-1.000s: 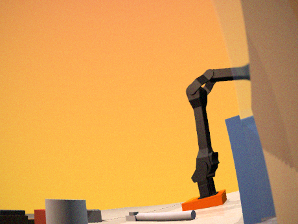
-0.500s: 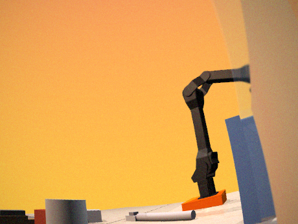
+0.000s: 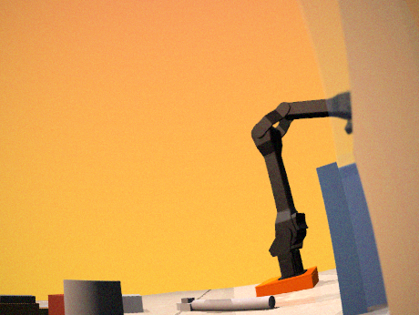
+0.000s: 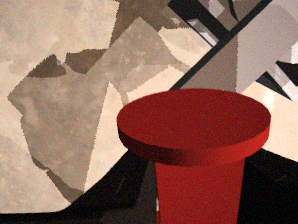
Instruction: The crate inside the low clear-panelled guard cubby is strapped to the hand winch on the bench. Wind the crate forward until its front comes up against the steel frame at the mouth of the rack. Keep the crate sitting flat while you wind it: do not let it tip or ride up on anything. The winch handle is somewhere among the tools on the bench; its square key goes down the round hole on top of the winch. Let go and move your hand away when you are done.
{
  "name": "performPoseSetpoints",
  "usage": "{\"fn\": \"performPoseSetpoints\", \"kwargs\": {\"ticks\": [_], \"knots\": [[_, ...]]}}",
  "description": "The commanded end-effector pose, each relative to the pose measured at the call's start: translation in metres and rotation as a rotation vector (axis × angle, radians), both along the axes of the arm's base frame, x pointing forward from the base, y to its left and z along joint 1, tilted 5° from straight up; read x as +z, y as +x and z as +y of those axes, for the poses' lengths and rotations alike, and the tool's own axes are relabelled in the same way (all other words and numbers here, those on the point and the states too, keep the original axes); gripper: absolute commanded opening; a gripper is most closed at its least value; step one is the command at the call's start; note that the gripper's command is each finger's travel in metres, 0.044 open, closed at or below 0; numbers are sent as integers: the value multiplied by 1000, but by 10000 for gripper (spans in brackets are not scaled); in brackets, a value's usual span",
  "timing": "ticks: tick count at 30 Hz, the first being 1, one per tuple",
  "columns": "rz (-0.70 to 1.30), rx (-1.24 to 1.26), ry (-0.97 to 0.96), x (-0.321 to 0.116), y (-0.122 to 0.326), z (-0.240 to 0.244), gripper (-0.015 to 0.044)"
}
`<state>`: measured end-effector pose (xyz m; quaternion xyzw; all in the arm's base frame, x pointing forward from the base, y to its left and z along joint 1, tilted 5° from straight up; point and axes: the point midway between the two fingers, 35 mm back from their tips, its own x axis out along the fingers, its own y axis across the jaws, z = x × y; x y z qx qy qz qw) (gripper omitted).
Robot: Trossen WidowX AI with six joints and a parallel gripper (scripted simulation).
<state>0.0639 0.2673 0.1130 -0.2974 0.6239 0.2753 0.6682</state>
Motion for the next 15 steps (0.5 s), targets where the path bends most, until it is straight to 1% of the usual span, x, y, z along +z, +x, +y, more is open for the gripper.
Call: {"fn": "performPoseSetpoints", "kwargs": {"ticks": [1,8,15], "knots": [[4,1,-32,-3,0,-14,0],[4,1,-33,-3,1,-21,0],[3,1,-34,-1,9,-44,0]]}}
